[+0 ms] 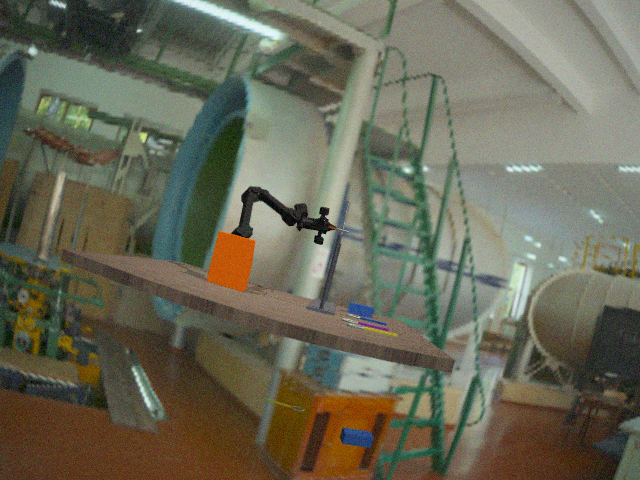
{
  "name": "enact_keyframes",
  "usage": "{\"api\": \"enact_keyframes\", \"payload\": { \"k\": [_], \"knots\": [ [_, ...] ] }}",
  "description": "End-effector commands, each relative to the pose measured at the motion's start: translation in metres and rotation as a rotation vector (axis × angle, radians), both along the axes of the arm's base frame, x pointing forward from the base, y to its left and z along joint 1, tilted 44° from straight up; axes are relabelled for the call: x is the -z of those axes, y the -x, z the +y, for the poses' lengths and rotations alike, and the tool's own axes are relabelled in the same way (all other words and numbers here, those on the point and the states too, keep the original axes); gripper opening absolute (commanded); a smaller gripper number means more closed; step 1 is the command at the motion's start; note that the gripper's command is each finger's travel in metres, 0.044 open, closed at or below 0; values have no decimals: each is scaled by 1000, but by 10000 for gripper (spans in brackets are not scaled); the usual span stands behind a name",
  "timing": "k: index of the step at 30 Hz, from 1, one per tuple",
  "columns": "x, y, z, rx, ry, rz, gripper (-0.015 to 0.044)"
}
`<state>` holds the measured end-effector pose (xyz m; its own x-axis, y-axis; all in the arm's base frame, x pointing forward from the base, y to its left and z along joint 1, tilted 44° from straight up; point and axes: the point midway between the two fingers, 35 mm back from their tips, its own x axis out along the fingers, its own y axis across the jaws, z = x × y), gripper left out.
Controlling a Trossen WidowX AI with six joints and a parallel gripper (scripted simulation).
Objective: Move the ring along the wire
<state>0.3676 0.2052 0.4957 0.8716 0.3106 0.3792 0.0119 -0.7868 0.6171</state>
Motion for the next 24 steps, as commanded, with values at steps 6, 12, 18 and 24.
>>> {"api": "enact_keyframes", "payload": {
  "k": [6, 12, 18, 24],
  "knots": [
    [3, -1, 2, 1, -74, 12, -150],
    [5, -1, 7, 1, -71, 11, -150],
    [11, 0, 16, -1, -23, 8, -150],
    [20, 1, 27, -3, 54, 4, -150]
  ]
}}
